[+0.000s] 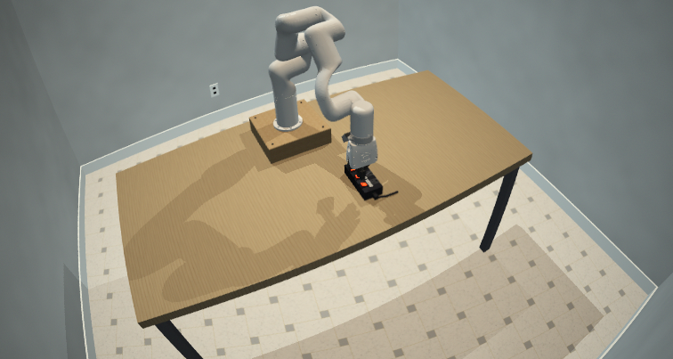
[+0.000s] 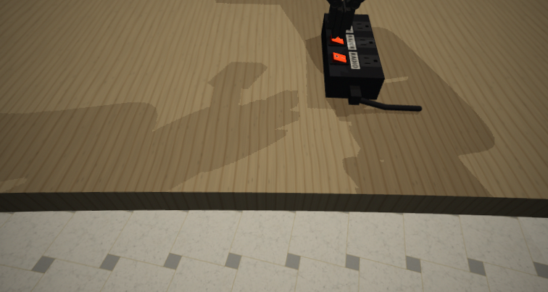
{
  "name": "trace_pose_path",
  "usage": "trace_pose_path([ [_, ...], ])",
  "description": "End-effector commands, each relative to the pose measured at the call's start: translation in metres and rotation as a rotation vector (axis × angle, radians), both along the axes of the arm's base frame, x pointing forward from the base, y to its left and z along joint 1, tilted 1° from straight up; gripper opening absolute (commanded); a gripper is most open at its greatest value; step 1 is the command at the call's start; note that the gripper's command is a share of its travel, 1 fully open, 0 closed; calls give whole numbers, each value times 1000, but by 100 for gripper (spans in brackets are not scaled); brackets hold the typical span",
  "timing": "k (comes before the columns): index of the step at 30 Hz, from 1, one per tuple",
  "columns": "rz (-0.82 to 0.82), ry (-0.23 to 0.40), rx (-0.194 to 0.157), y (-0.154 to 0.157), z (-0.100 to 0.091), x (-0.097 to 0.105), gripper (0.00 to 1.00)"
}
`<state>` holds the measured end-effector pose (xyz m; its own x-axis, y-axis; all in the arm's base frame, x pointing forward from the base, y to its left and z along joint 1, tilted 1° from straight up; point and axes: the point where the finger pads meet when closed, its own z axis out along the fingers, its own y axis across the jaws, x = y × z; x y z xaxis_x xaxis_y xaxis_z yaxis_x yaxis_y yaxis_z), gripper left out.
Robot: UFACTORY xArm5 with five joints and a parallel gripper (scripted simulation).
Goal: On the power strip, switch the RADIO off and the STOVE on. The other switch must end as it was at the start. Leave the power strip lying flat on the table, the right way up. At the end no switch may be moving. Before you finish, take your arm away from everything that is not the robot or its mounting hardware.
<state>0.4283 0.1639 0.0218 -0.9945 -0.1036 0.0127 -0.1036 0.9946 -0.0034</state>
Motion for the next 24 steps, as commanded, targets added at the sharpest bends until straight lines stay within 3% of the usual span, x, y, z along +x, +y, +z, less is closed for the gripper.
trace_pose_path([
  [1, 0, -4, 1, 1, -5, 2, 0],
  [24, 0, -4, 1, 1, -26, 2, 0],
])
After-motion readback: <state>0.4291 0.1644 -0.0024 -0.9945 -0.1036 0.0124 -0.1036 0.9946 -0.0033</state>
